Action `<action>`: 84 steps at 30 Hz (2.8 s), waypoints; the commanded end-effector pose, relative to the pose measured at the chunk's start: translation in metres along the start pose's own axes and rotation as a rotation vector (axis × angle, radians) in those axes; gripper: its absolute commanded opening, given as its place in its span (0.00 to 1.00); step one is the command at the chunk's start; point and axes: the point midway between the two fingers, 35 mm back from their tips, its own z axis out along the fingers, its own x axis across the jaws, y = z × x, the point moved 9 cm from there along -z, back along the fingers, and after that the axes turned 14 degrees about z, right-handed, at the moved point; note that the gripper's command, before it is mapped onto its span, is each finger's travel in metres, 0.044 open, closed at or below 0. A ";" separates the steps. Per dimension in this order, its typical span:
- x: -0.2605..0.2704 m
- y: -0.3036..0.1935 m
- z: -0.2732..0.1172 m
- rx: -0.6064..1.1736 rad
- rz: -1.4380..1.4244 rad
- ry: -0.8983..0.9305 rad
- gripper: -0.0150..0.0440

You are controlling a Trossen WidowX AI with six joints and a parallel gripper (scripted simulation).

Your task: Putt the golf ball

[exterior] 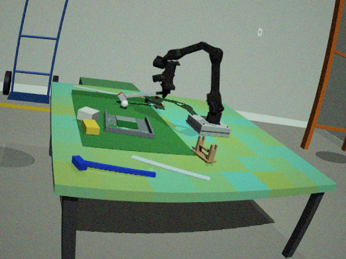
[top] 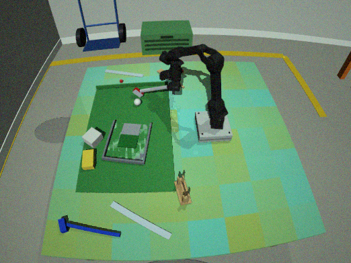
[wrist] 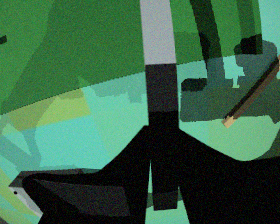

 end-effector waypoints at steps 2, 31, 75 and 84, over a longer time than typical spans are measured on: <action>-0.011 0.003 0.001 -0.002 -0.001 -0.001 0.25; 0.105 -0.027 0.003 -0.001 0.001 0.009 0.25; 0.104 -0.025 -0.049 0.000 -0.004 0.010 0.25; 0.104 -0.025 -0.049 0.000 -0.004 0.010 0.25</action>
